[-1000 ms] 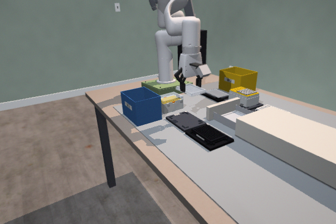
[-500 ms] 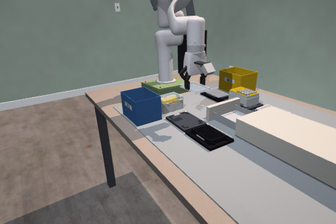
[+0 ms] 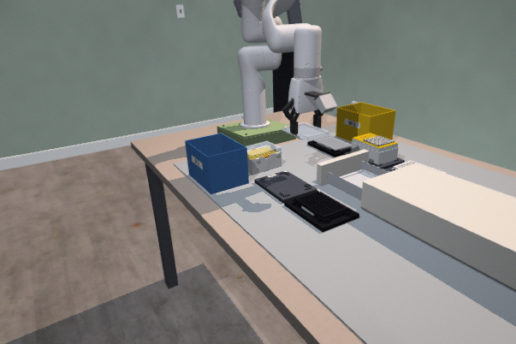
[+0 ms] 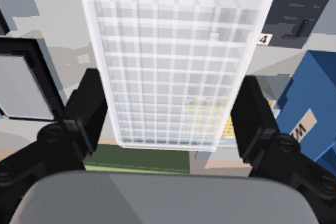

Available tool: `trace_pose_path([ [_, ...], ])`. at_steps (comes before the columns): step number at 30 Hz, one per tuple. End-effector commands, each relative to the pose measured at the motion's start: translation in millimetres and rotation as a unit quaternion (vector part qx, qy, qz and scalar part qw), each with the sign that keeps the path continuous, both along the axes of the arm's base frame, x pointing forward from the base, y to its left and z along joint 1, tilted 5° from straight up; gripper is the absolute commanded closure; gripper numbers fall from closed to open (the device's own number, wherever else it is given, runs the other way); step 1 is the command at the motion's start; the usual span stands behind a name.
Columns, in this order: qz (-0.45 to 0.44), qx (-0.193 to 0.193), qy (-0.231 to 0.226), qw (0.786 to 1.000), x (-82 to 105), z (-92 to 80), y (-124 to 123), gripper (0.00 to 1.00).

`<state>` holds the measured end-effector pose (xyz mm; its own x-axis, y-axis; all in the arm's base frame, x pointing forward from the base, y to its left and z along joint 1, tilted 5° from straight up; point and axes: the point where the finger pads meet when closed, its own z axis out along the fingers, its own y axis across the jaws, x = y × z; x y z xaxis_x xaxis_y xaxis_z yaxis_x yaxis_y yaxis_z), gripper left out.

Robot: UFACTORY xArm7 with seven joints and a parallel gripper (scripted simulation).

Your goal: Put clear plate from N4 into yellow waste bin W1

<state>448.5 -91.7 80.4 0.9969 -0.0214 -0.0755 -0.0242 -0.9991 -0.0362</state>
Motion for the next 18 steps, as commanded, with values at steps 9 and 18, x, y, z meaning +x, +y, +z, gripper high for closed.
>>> trace_pose_path([
  [9,0.0,0.0,-0.002,1.0,-8.5,3.6,31.2,1.0],
  [18,0.0,0.0,-0.002,1.0,-14.3,4.7,49.0,1.0],
])
